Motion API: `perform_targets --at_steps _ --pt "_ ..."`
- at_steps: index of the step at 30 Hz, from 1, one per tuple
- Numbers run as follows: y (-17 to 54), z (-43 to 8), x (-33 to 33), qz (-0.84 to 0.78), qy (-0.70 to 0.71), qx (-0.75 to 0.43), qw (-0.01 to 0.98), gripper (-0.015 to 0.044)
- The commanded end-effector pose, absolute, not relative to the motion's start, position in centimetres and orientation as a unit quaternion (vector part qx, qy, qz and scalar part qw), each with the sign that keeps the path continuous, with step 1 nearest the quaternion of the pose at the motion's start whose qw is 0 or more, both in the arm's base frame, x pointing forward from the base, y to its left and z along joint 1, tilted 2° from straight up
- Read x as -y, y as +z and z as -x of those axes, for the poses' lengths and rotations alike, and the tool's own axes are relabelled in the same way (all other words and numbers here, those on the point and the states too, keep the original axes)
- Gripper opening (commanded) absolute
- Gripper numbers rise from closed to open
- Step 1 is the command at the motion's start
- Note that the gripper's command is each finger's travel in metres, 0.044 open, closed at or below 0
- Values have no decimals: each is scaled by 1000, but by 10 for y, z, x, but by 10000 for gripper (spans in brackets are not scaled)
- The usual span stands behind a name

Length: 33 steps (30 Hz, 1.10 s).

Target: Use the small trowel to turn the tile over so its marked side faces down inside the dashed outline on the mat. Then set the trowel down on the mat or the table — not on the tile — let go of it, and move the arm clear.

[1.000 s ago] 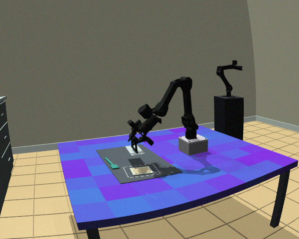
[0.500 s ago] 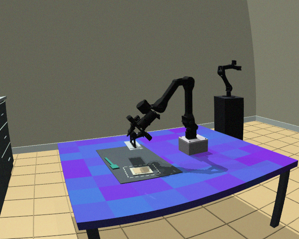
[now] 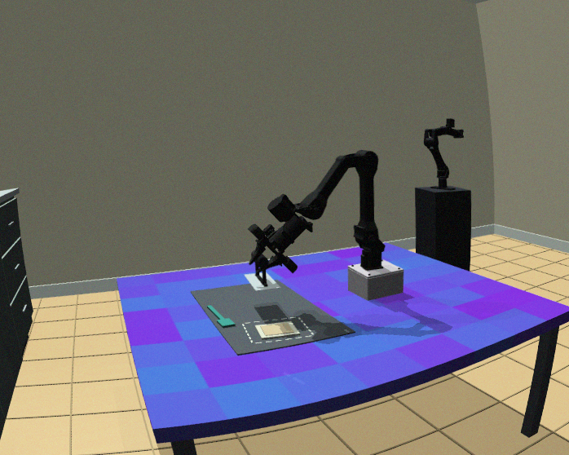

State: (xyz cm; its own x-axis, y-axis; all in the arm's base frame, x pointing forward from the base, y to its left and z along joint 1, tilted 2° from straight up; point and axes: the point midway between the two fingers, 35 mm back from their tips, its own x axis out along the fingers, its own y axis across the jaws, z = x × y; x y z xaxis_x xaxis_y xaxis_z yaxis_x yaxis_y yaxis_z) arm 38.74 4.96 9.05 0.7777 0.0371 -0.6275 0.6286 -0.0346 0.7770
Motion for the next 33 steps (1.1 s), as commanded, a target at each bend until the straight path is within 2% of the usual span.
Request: perform_targets --at_steps 1,22,33 --pt "92 -388 -50 -681 -224 -243 653 0" --pt "90 -388 -49 -683 -230 -243 649 0" --pt "75 -410 -6 -718 -358 -165 573 0"
